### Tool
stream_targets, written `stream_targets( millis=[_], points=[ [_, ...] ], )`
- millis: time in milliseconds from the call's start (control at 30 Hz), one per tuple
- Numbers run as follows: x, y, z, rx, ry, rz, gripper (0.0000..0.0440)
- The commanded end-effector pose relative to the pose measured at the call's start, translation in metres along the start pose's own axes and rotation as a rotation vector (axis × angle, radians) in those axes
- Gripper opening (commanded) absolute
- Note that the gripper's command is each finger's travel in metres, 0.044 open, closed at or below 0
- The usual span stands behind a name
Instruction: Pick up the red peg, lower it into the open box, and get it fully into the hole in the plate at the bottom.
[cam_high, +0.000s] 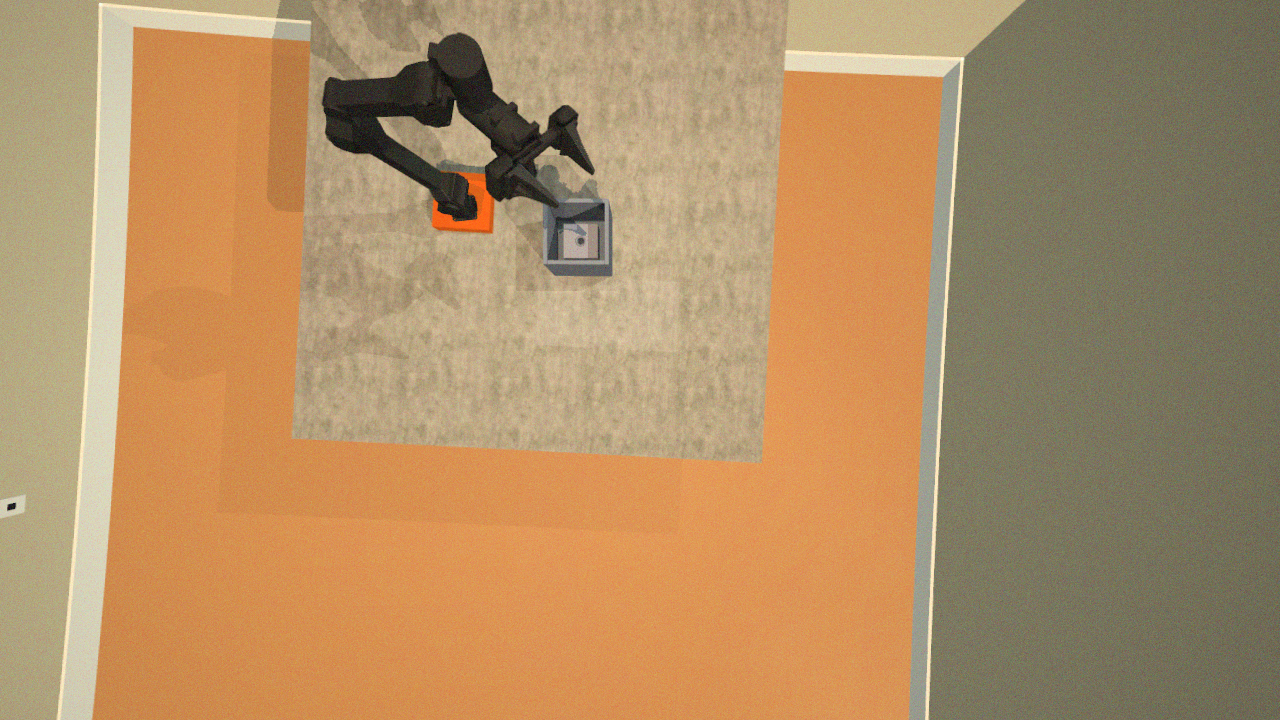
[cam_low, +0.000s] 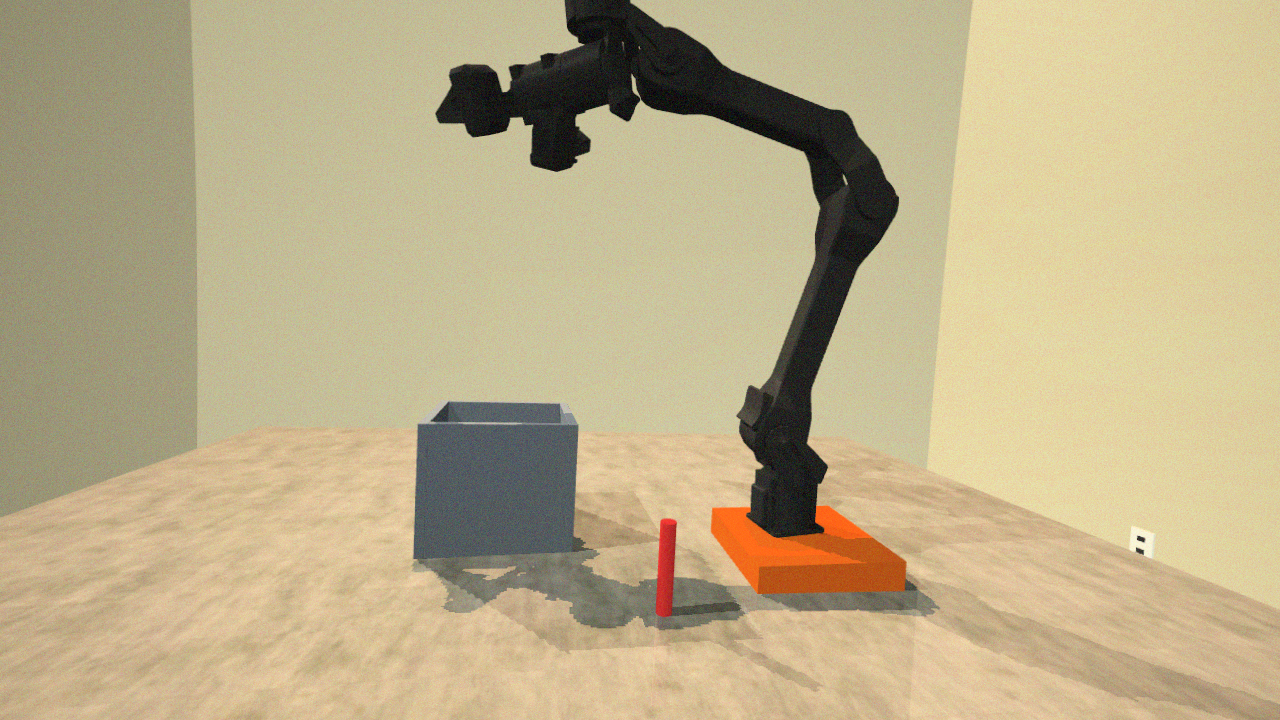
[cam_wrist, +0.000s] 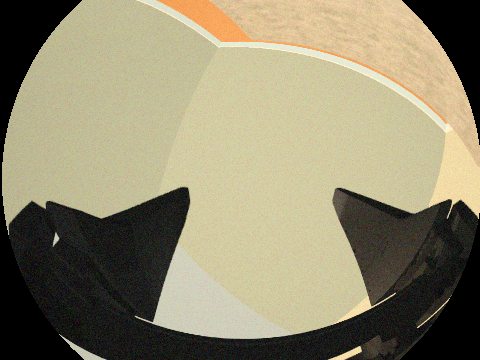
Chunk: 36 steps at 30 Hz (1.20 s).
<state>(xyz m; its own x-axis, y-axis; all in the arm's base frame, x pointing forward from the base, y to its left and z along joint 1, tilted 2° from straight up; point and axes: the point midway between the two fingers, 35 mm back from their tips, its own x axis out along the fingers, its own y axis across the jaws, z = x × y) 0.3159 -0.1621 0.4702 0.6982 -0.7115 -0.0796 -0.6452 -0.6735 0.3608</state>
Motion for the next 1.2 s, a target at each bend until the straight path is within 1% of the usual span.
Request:
stream_targets(
  millis=[0, 233, 467, 833, 1167],
  points=[
    [-0.002, -0.021, 0.008, -0.062, -0.02, -0.078, 0.044],
    [-0.013, -0.065, 0.025, -0.203, -0.047, -0.252, 0.044],
    [-0.032, -0.107, 0.044, -0.359, -0.054, -0.436, 0.044],
    [-0.071, -0.164, 0.081, -0.609, -0.052, -0.726, 0.044],
    [-0.112, -0.202, 0.122, -0.834, -0.053, -0.991, 0.044]
  ],
)
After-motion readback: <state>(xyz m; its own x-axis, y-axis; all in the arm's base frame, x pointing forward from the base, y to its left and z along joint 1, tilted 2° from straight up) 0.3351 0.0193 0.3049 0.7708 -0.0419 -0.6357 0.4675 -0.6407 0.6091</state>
